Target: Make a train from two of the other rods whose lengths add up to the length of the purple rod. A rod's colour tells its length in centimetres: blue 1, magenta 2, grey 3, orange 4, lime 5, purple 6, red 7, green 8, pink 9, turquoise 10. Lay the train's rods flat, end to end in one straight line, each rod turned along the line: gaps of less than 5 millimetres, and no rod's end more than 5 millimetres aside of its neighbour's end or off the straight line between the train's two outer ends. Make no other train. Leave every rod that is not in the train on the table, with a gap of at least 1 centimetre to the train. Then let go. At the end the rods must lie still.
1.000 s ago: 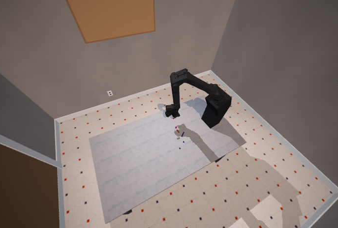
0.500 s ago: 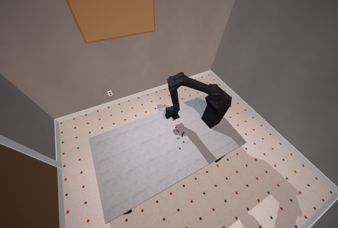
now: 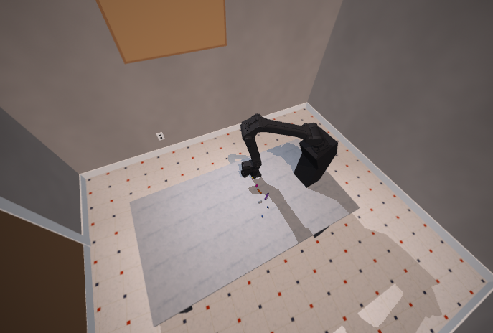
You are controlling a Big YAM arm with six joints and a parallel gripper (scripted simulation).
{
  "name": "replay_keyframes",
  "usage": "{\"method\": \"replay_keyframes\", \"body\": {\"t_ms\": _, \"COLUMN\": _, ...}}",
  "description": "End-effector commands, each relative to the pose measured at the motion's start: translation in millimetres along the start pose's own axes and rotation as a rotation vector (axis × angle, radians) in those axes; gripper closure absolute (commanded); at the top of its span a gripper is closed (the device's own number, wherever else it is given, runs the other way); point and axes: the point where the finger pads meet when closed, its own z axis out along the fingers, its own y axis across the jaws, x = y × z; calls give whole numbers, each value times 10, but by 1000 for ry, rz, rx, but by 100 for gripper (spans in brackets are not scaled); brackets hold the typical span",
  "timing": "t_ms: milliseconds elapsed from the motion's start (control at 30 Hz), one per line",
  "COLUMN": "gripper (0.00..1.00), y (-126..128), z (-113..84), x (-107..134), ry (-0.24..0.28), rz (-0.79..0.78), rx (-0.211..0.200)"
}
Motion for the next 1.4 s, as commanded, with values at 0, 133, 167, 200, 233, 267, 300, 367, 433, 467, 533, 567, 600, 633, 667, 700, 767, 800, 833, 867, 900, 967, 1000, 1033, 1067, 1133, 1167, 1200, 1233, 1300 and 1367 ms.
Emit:
{"method": "replay_keyframes", "body": {"t_ms": 0, "gripper": 96, "y": -34, "z": 37, "x": -36, "ry": -15, "rz": 16, "rx": 9}}
{"method": "replay_keyframes", "body": {"t_ms": 133, "gripper": 96, "y": -15, "z": 53, "x": -57, "ry": -18, "rz": 11, "rx": 7}}
{"method": "replay_keyframes", "body": {"t_ms": 167, "gripper": 96, "y": -14, "z": 52, "x": -56, "ry": -17, "rz": 11, "rx": 7}}
{"method": "replay_keyframes", "body": {"t_ms": 200, "gripper": 96, "y": -3, "z": 48, "x": -25, "ry": -11, "rz": 12, "rx": 5}}
{"method": "replay_keyframes", "body": {"t_ms": 233, "gripper": 96, "y": 4, "z": 45, "x": -4, "ry": -7, "rz": 14, "rx": 4}}
{"method": "replay_keyframes", "body": {"t_ms": 267, "gripper": 96, "y": 5, "z": 45, "x": -2, "ry": -6, "rz": 14, "rx": 4}}
{"method": "replay_keyframes", "body": {"t_ms": 300, "gripper": 96, "y": 5, "z": 45, "x": -2, "ry": -6, "rz": 14, "rx": 3}}
{"method": "replay_keyframes", "body": {"t_ms": 367, "gripper": 96, "y": 5, "z": 45, "x": -2, "ry": -6, "rz": 14, "rx": 3}}
{"method": "replay_keyframes", "body": {"t_ms": 433, "gripper": 96, "y": 5, "z": 45, "x": -2, "ry": -6, "rz": 13, "rx": 3}}
{"method": "replay_keyframes", "body": {"t_ms": 467, "gripper": 96, "y": 5, "z": 45, "x": -2, "ry": -6, "rz": 13, "rx": 3}}
{"method": "replay_keyframes", "body": {"t_ms": 533, "gripper": 96, "y": 5, "z": 45, "x": -2, "ry": -6, "rz": 13, "rx": 3}}
{"method": "replay_keyframes", "body": {"t_ms": 567, "gripper": 96, "y": 5, "z": 45, "x": -2, "ry": -6, "rz": 13, "rx": 3}}
{"method": "replay_keyframes", "body": {"t_ms": 600, "gripper": 96, "y": 5, "z": 45, "x": -2, "ry": -6, "rz": 13, "rx": 3}}
{"method": "replay_keyframes", "body": {"t_ms": 633, "gripper": 96, "y": 5, "z": 45, "x": -2, "ry": -6, "rz": 13, "rx": 3}}
{"method": "replay_keyframes", "body": {"t_ms": 667, "gripper": 96, "y": 5, "z": 45, "x": -2, "ry": -6, "rz": 13, "rx": 3}}
{"method": "replay_keyframes", "body": {"t_ms": 700, "gripper": 96, "y": 5, "z": 45, "x": -2, "ry": -6, "rz": 13, "rx": 3}}
{"method": "replay_keyframes", "body": {"t_ms": 767, "gripper": 96, "y": 5, "z": 45, "x": -2, "ry": -6, "rz": 13, "rx": 3}}
{"method": "replay_keyframes", "body": {"t_ms": 800, "gripper": 96, "y": 5, "z": 45, "x": -2, "ry": -6, "rz": 13, "rx": 3}}
{"method": "replay_keyframes", "body": {"t_ms": 833, "gripper": 96, "y": 5, "z": 45, "x": -2, "ry": -6, "rz": 13, "rx": 3}}
{"method": "replay_keyframes", "body": {"t_ms": 867, "gripper": 96, "y": 5, "z": 45, "x": -2, "ry": -6, "rz": 13, "rx": 3}}
{"method": "replay_keyframes", "body": {"t_ms": 900, "gripper": 96, "y": 5, "z": 45, "x": -2, "ry": -6, "rz": 13, "rx": 3}}
{"method": "replay_keyframes", "body": {"t_ms": 967, "gripper": 96, "y": 5, "z": 45, "x": -2, "ry": -6, "rz": 13, "rx": 3}}
{"method": "replay_keyframes", "body": {"t_ms": 1000, "gripper": 96, "y": 5, "z": 45, "x": -2, "ry": -6, "rz": 13, "rx": 3}}
{"method": "replay_keyframes", "body": {"t_ms": 1033, "gripper": 96, "y": 5, "z": 45, "x": -2, "ry": -6, "rz": 13, "rx": 3}}
{"method": "replay_keyframes", "body": {"t_ms": 1067, "gripper": 96, "y": 5, "z": 45, "x": -2, "ry": -6, "rz": 13, "rx": 3}}
{"method": "replay_keyframes", "body": {"t_ms": 1133, "gripper": 96, "y": 5, "z": 45, "x": -2, "ry": -6, "rz": 13, "rx": 3}}
{"method": "replay_keyframes", "body": {"t_ms": 1167, "gripper": 96, "y": 5, "z": 45, "x": -2, "ry": -6, "rz": 13, "rx": 3}}
{"method": "replay_keyframes", "body": {"t_ms": 1200, "gripper": 96, "y": 5, "z": 45, "x": -2, "ry": -6, "rz": 13, "rx": 3}}
{"method": "replay_keyframes", "body": {"t_ms": 1233, "gripper": 96, "y": 5, "z": 45, "x": -2, "ry": -6, "rz": 13, "rx": 3}}
{"method": "replay_keyframes", "body": {"t_ms": 1300, "gripper": 96, "y": 5, "z": 45, "x": -2, "ry": -6, "rz": 13, "rx": 3}}
{"method": "replay_keyframes", "body": {"t_ms": 1367, "gripper": 96, "y": 4, "z": 45, "x": -2, "ry": -6, "rz": 13, "rx": 4}}
